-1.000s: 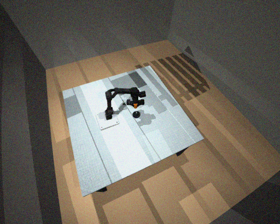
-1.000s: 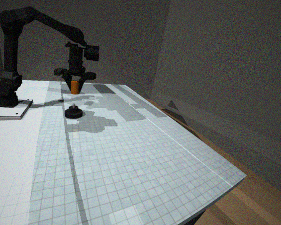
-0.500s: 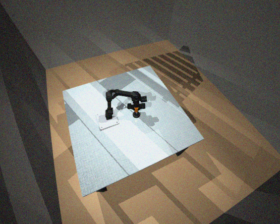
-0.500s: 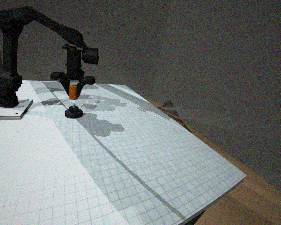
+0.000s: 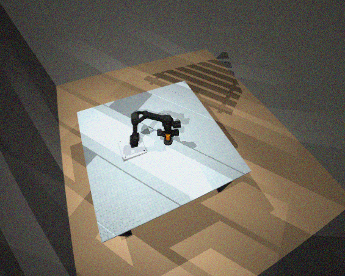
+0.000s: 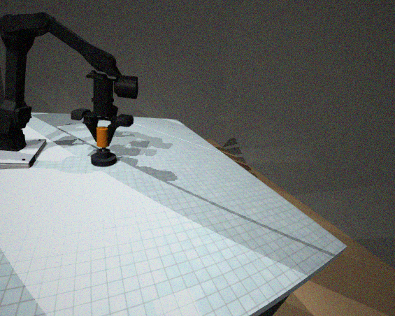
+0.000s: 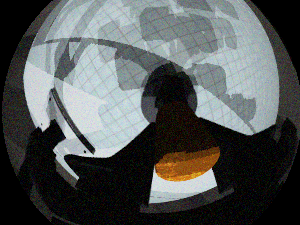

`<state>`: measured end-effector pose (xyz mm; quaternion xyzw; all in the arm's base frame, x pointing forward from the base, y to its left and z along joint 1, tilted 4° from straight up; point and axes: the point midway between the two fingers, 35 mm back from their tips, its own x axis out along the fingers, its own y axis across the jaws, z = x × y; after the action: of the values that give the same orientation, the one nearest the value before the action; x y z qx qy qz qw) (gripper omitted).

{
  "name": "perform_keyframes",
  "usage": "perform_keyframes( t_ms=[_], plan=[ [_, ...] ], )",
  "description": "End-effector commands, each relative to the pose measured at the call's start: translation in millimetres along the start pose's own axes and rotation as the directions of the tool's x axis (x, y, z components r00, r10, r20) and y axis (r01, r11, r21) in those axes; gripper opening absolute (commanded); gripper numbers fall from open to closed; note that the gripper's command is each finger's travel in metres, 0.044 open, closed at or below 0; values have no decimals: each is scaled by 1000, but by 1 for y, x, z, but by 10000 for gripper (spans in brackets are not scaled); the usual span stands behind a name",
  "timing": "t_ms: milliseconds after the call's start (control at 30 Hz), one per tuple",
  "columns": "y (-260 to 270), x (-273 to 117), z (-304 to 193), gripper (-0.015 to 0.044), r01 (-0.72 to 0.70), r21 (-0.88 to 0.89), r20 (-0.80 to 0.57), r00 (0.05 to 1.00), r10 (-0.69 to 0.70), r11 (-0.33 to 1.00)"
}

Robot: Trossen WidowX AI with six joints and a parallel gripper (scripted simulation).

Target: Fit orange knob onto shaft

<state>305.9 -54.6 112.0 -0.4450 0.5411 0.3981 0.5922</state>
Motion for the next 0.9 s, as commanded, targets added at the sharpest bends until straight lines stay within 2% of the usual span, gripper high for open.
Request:
perform_keyframes(
  t_ms=[0,867],
  plan=[
    [0,1,1,0,-2,-2,3,1000,2,1000],
    [0,3,1,0,-2,0,3,1000,2,1000]
  ],
)
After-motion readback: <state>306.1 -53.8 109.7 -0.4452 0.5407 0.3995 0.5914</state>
